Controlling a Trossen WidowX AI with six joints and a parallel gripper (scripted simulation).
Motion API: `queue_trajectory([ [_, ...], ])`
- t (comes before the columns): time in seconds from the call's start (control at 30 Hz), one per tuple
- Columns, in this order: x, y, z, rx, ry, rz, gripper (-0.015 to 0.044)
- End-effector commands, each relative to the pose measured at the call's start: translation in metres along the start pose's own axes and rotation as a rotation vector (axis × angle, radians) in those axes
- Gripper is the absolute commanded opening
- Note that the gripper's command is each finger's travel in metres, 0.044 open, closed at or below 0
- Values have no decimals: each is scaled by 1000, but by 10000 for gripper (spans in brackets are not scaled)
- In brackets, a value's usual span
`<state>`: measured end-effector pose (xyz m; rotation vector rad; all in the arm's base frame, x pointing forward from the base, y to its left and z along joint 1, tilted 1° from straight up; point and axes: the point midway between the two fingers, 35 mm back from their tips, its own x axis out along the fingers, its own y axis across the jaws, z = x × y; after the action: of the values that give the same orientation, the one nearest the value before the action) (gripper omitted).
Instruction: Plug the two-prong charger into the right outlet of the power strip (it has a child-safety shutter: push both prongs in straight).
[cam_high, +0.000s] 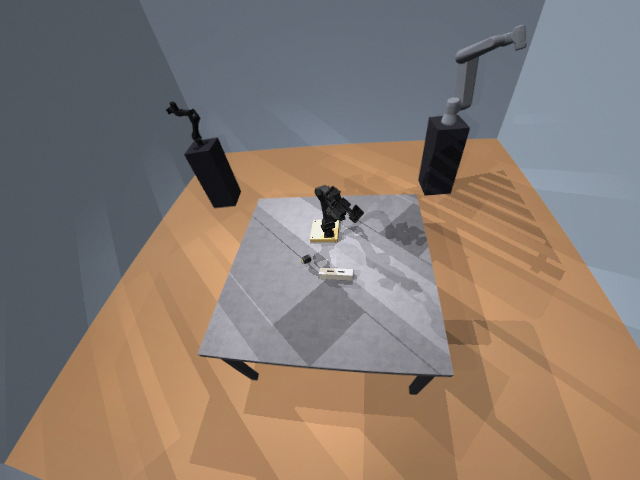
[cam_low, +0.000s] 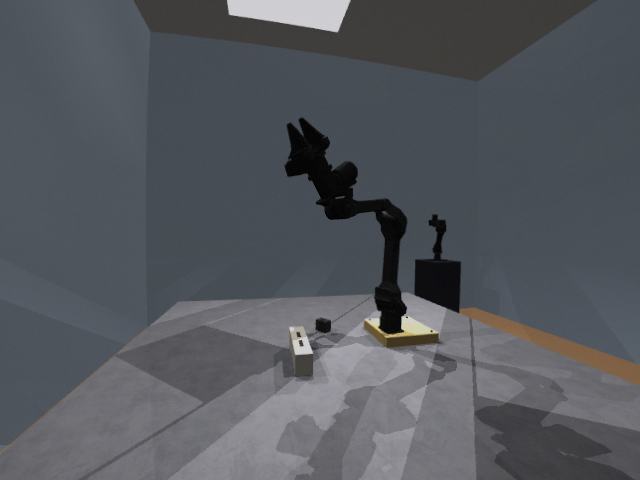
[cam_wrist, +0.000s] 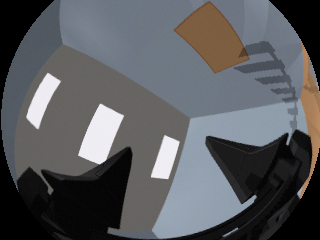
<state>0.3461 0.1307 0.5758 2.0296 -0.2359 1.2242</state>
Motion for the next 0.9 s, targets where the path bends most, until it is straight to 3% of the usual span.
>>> queue_trajectory([
  [0.0,0,0,1,-2,-1,-1,426],
  [0.43,-16,-19,63,-202,-164,-160,440],
  [0.87,-59,-41,151,-469,-375,-435,440],
])
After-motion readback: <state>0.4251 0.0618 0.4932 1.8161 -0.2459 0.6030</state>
